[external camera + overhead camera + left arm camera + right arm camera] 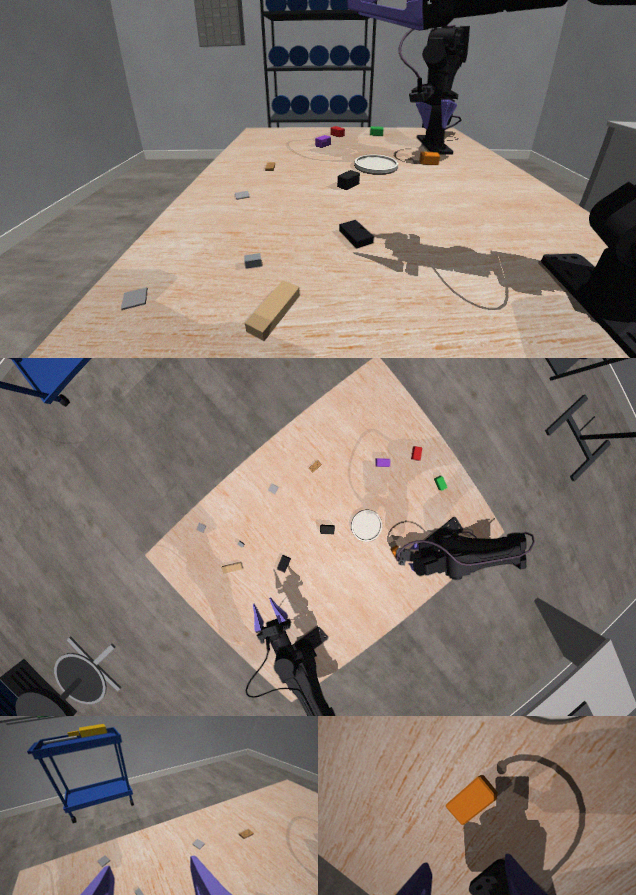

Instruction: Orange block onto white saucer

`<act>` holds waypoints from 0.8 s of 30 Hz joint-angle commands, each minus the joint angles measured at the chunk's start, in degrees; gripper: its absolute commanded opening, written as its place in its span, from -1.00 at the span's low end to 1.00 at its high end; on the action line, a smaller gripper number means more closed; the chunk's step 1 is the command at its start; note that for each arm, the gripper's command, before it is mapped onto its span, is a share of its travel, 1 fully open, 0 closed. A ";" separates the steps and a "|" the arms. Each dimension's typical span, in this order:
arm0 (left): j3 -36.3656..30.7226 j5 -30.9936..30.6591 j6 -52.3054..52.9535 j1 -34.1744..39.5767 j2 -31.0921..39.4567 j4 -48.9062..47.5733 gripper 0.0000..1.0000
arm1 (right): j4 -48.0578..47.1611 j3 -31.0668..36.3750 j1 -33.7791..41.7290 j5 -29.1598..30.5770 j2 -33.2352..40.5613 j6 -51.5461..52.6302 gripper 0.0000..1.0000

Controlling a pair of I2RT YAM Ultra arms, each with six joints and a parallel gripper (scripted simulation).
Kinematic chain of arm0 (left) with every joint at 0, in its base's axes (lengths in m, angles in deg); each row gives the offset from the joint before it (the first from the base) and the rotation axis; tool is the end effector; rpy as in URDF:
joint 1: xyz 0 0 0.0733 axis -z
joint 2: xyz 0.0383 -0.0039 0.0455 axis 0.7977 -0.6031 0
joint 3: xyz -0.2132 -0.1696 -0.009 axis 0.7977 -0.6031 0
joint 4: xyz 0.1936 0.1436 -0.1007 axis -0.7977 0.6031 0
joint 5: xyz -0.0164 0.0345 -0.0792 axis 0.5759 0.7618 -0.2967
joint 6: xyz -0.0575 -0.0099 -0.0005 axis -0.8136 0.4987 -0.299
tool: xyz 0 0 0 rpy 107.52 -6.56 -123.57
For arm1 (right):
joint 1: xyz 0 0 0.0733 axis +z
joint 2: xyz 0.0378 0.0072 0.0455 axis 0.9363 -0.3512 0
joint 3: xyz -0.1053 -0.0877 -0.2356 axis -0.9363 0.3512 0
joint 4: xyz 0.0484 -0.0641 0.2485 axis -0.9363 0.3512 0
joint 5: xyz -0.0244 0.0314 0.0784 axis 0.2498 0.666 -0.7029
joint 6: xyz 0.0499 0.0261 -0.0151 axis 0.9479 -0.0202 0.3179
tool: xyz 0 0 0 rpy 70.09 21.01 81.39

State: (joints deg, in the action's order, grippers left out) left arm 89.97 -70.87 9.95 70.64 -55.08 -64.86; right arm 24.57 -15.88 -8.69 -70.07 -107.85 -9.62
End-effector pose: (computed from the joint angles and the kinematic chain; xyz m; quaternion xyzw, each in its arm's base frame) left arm 0.2103 -0.0655 0.3649 0.1025 0.7449 -0.1032 0.6512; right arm 0.0526 0.1058 0.2327 -0.3836 0.9072 0.1459 0.0925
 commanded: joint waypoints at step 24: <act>-22.06 3.36 -4.62 49.30 25.45 10.10 0.11 | -5.95 -6.52 7.30 6.81 -29.56 59.45 0.09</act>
State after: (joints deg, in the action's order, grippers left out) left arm 68.88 -69.10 6.72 116.00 -32.70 -55.70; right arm 18.74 -20.08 -2.11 -65.20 -136.74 45.05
